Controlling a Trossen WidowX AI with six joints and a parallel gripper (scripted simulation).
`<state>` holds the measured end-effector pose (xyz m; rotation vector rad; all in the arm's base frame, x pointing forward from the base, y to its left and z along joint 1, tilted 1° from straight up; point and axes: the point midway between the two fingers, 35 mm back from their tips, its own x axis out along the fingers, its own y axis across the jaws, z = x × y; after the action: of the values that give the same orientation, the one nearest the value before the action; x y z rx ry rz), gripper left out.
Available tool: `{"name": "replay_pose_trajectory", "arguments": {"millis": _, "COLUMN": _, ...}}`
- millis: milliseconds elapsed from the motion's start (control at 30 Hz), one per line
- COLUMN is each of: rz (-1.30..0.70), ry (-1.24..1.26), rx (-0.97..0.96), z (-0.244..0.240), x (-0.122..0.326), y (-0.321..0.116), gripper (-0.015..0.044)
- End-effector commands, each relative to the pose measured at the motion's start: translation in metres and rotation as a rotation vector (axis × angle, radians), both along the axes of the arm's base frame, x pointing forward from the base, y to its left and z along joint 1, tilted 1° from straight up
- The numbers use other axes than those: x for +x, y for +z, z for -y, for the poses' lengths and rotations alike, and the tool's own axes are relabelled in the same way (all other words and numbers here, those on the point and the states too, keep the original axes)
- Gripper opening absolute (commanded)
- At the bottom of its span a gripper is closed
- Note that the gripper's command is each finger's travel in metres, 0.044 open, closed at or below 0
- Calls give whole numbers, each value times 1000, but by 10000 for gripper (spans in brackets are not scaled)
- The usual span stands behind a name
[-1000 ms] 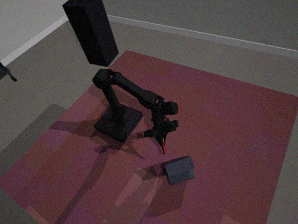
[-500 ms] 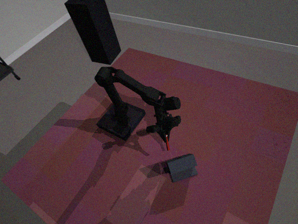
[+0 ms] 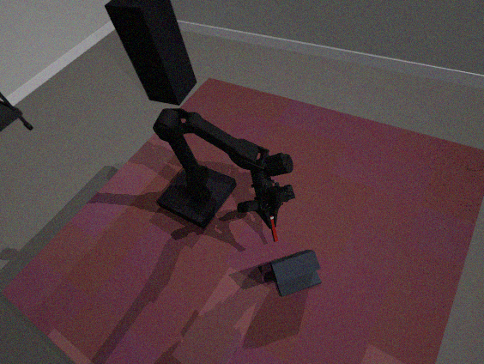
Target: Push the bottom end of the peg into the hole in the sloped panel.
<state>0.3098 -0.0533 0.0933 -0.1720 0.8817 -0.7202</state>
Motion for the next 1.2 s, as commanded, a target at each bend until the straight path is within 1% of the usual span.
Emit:
{"name": "replay_pose_trajectory", "arguments": {"millis": 0, "rz": 33, "ry": -19, "rx": 4, "z": -2, "x": -1, "y": 0, "gripper": 0}}
{"name": "replay_pose_trajectory", "arguments": {"millis": 833, "rz": 256, "ry": -122, "rx": 60, "z": -19, "x": -1, "y": 3, "gripper": 0}}
{"name": "replay_pose_trajectory", "arguments": {"millis": 1167, "rz": 296, "ry": -138, "rx": 76, "z": -16, "x": 5, "y": -1, "gripper": 0}}
